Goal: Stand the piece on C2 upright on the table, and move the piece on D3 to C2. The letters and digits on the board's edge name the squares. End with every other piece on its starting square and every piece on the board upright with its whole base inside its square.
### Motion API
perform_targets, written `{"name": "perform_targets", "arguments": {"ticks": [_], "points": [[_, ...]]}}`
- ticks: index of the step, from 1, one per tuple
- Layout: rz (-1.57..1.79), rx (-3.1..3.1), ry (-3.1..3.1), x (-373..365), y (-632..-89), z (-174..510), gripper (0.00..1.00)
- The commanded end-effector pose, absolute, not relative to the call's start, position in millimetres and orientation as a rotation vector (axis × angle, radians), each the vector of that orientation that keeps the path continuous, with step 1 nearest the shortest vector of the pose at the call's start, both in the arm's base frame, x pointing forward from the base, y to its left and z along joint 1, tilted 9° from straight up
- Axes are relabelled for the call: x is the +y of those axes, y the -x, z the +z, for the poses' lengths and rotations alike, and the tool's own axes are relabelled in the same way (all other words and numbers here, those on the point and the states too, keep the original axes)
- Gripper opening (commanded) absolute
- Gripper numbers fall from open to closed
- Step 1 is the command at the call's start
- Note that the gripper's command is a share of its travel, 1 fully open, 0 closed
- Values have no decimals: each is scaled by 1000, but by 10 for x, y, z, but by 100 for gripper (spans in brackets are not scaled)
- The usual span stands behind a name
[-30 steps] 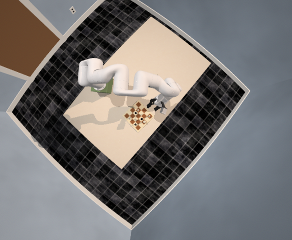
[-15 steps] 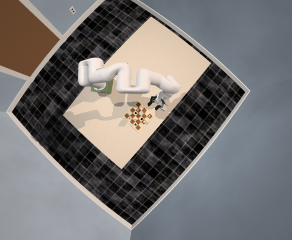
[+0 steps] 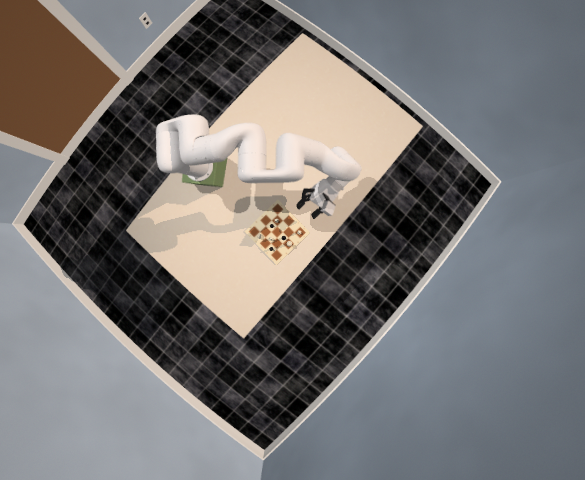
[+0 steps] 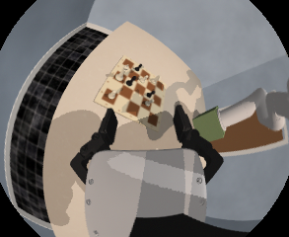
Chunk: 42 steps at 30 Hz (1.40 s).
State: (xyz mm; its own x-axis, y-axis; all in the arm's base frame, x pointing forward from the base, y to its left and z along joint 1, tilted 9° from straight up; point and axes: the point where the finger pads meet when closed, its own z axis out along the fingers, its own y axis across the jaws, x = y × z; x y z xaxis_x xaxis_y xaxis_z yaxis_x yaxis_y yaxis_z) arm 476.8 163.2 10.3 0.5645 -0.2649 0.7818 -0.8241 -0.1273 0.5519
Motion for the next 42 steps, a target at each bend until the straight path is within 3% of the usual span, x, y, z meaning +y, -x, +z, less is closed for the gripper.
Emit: {"name": "perform_targets", "arguments": {"ticks": [1, 42], "points": [[683, -939, -1644, 1692, -4751, 39, 100], [934, -1003, -1507, 1850, -4640, -248, 100]]}}
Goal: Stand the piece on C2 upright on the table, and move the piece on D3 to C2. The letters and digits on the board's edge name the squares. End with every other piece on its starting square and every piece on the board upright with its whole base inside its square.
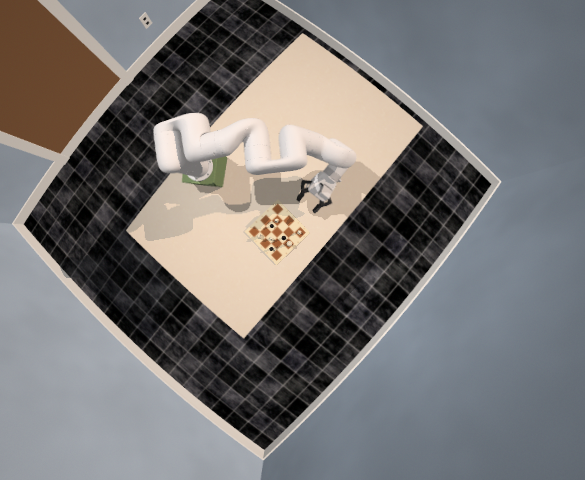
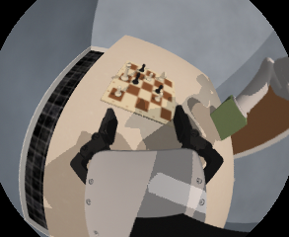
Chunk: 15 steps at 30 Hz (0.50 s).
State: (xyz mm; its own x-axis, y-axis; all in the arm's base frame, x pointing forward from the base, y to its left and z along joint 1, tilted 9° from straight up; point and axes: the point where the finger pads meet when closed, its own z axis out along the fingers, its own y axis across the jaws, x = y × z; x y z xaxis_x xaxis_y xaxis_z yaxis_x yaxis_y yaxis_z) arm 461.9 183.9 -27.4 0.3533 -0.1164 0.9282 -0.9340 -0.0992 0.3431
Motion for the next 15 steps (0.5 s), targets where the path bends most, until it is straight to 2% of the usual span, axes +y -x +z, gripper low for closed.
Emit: {"name": "perform_targets", "arguments": {"ticks": [1, 15], "points": [[934, -1003, -1507, 1850, -4640, -248, 100], [1009, -1020, -1468, 1889, -4599, -328, 100]]}}
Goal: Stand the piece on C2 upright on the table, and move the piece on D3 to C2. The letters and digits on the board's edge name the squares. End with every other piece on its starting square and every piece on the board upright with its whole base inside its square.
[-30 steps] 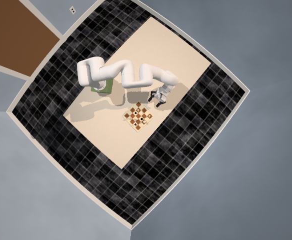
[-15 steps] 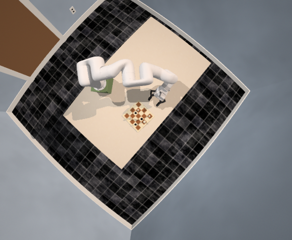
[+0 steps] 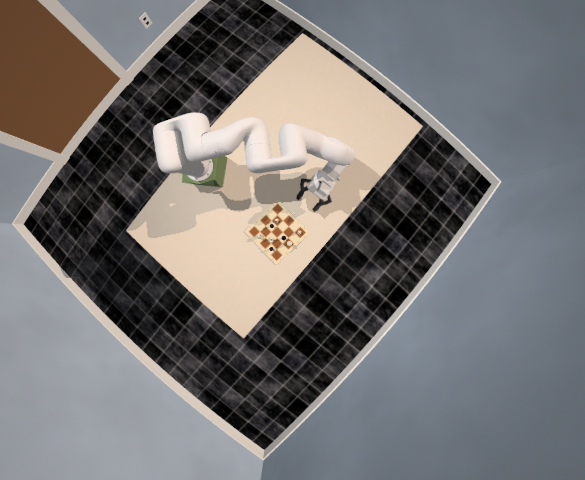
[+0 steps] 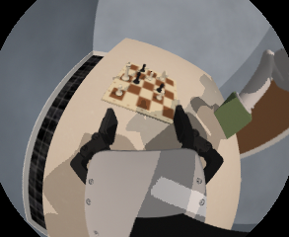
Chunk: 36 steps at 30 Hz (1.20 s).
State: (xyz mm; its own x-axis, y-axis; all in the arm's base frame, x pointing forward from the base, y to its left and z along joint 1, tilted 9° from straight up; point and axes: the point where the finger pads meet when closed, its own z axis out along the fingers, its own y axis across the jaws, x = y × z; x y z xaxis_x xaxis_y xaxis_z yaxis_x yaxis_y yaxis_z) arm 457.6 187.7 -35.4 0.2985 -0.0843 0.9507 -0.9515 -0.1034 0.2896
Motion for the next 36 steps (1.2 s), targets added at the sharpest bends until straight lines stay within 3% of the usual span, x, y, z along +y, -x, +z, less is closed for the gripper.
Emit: {"name": "perform_targets", "arguments": {"ticks": [1, 36], "points": [[1009, -1020, -1468, 1889, -4599, -328, 100], [1131, -1048, -1407, 1944, -4525, -452, 100]]}}
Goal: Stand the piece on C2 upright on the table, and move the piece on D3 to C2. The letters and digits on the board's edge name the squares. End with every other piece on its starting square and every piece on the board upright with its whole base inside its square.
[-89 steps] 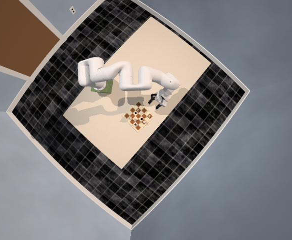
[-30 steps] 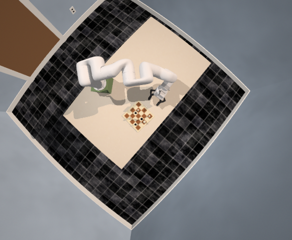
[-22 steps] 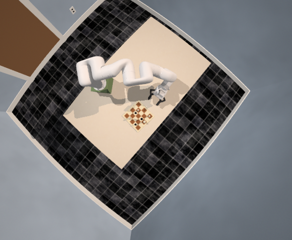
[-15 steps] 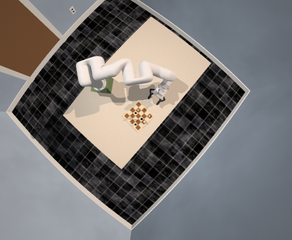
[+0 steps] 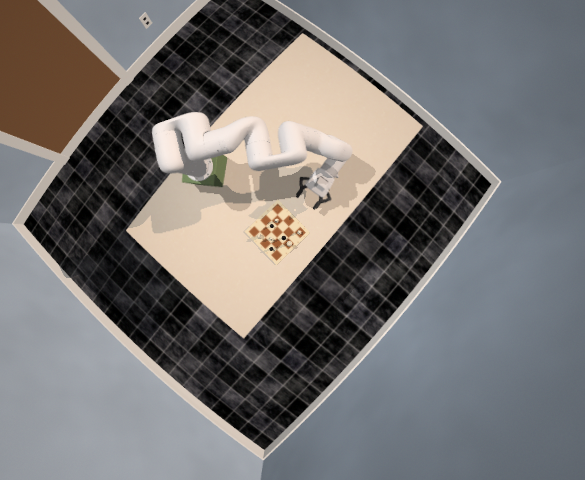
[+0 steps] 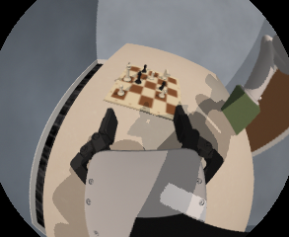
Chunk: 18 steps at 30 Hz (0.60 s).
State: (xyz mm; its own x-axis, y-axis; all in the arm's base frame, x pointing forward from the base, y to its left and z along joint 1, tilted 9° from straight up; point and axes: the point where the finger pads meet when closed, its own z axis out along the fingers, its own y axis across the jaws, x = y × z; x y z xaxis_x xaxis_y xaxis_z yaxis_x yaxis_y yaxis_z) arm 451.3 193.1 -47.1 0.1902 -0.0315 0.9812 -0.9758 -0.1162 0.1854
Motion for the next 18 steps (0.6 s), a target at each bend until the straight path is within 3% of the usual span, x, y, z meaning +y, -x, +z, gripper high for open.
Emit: {"name": "perform_targets", "arguments": {"ticks": [1, 18], "points": [[1145, -1051, -1400, 1950, -4516, -465, 100], [1174, -1057, -1385, 1961, -4497, -494, 100]]}}
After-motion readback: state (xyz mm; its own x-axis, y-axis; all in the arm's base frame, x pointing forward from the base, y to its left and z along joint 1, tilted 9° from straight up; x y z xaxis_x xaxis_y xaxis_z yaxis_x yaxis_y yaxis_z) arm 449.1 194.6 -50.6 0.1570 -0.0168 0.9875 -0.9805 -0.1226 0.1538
